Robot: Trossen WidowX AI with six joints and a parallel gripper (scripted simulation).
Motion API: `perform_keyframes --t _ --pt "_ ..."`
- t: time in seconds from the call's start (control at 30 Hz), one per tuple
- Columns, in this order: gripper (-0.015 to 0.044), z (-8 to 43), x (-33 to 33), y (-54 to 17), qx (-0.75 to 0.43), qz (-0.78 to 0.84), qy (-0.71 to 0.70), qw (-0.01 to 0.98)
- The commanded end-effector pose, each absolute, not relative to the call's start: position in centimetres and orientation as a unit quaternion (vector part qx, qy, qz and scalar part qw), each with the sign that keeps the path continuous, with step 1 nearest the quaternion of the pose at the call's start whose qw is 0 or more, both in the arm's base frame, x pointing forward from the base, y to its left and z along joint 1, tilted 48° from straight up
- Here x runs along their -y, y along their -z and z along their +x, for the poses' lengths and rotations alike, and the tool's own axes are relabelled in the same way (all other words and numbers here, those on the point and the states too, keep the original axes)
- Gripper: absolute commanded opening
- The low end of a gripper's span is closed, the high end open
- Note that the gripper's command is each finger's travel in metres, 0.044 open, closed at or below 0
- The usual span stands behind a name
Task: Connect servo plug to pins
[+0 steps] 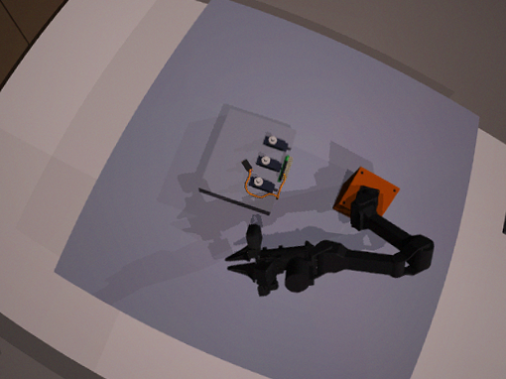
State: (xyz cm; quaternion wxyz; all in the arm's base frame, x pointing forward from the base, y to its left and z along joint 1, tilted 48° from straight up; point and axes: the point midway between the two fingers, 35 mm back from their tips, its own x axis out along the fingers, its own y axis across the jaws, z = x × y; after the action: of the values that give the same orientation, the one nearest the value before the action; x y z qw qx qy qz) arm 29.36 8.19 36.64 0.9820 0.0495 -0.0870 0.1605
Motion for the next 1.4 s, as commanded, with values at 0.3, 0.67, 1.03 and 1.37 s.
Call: perform_keyframes --t 0.3,0.67,1.03,1.37 --pt "0.0115 32.4 0.0 -31.9 0.001 0.006 -0.008 1.000" --pt "0.0115 36.2 0.5 -26.6 -0.147 0.050 -0.037 0.987" --pt "0.0115 38.5 1.4 -21.0 -0.288 0.122 -0.057 0.948" --pt "0.0115 39.4 2.3 -16.1 -0.403 0.207 -0.065 0.889"
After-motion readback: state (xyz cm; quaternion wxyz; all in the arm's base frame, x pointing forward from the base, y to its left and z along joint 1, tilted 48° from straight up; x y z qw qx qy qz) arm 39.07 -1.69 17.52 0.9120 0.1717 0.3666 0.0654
